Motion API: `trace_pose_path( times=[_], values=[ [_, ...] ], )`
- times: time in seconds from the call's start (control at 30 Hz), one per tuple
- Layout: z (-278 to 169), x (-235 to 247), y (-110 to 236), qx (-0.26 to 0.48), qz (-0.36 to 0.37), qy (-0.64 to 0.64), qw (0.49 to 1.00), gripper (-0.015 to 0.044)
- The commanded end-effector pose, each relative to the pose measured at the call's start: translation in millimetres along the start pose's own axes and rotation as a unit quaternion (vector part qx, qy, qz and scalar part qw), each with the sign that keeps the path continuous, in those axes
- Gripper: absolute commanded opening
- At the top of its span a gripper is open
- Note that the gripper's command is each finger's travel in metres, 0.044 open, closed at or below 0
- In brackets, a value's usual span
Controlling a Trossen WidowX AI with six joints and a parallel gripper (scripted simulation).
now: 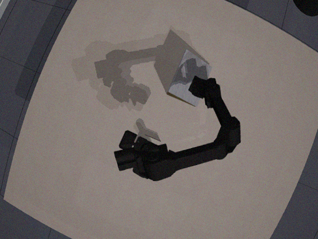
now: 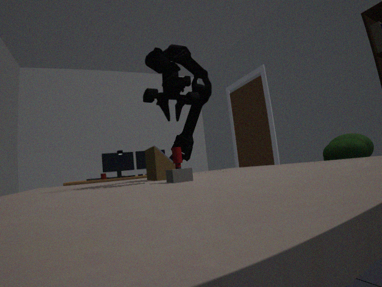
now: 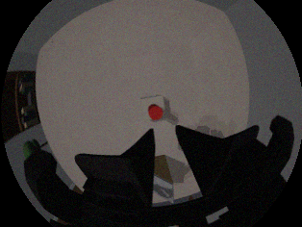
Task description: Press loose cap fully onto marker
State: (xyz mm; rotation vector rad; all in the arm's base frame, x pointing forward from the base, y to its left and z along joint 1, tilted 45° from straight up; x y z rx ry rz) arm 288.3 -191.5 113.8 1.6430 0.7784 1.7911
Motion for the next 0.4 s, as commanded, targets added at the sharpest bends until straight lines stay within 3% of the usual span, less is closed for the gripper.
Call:
trace_pose_path(
  times=[0.0, 0.27, 0.37],
  values=[
    [-0.5, 0.1, 1.4, 0.001, -0.001, 0.002, 1.0, 0.021],
    [-0.5, 0.1, 1.4, 0.001, -0.001, 0.002, 1.0, 0.042],
    [-0.5, 0.1, 1.4, 0.001, -0.001, 0.002, 1.0, 0.044]
  ],
)
Point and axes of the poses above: the point midway between the two fingers, 35 mm back from their tips, its own y axis back along the fingers, its own x axis across the jaws, z = x × y, the point moved 5 cm from there along y, back along the fingers, and after that the axes turned 3 degrees about y, right-handed, at the moved point
